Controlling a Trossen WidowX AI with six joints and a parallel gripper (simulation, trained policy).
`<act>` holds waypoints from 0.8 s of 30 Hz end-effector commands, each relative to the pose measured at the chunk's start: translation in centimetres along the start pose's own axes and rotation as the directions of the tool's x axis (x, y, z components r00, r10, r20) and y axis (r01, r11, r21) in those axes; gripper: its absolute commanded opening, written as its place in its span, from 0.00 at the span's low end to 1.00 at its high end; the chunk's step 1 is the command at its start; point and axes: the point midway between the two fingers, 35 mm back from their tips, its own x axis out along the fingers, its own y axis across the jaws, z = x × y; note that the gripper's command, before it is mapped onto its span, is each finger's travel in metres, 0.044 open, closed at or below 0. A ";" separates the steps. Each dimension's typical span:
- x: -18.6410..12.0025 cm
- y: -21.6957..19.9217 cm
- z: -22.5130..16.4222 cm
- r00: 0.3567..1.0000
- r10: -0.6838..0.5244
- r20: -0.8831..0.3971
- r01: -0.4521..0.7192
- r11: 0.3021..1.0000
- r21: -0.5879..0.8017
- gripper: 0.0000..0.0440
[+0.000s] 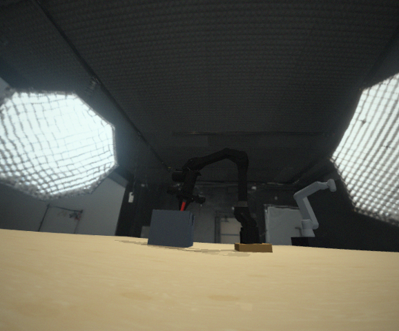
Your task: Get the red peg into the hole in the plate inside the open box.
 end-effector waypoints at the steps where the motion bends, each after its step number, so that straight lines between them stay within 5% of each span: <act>1: 1.1 0.0 0.2 1.000 -0.007 -0.018 0.007 1.000 -0.009 0.00; 24: 7.0 0.9 0.5 0.997 -0.015 -0.082 0.006 0.993 -0.116 0.00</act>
